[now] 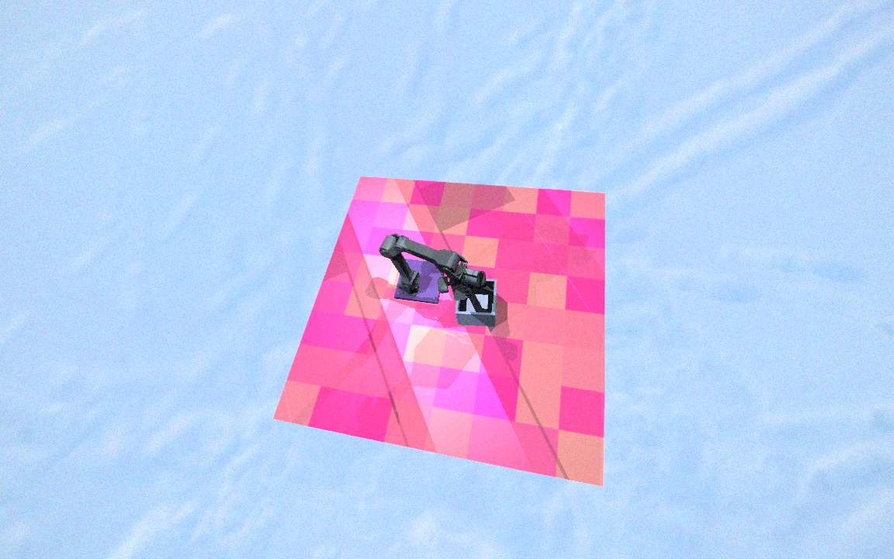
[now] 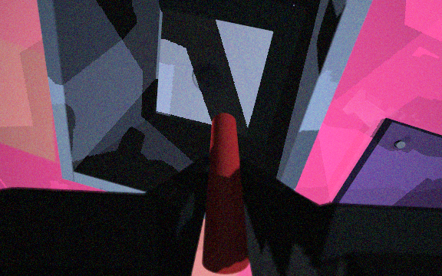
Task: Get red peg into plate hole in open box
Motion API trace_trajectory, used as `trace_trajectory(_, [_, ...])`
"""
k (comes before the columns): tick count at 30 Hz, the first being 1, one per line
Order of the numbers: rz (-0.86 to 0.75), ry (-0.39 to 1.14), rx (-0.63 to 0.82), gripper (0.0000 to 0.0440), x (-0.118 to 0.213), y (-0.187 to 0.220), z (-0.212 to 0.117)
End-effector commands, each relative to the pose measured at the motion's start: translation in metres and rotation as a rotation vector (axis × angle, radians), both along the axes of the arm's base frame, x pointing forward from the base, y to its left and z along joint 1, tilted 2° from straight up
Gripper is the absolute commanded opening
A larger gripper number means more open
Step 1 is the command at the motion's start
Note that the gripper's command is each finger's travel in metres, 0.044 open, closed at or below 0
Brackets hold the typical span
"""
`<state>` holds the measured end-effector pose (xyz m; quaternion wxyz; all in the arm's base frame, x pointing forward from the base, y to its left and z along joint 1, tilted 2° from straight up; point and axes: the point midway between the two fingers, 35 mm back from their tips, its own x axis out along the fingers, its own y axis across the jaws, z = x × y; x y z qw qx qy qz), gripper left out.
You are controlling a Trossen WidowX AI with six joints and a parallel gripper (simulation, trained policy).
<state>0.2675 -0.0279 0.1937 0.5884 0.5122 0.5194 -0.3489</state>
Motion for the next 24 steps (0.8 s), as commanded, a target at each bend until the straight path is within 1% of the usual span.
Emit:
trace_trajectory(1, [0.007,0.016,0.011,0.0,0.005,-0.006,-0.01])
trace_trajectory(11, [0.033,0.039,0.038,0.0,0.018,-0.012,-0.033])
trace_trajectory(24, [0.089,0.042,0.079,0.0,0.033,-0.007,-0.06])
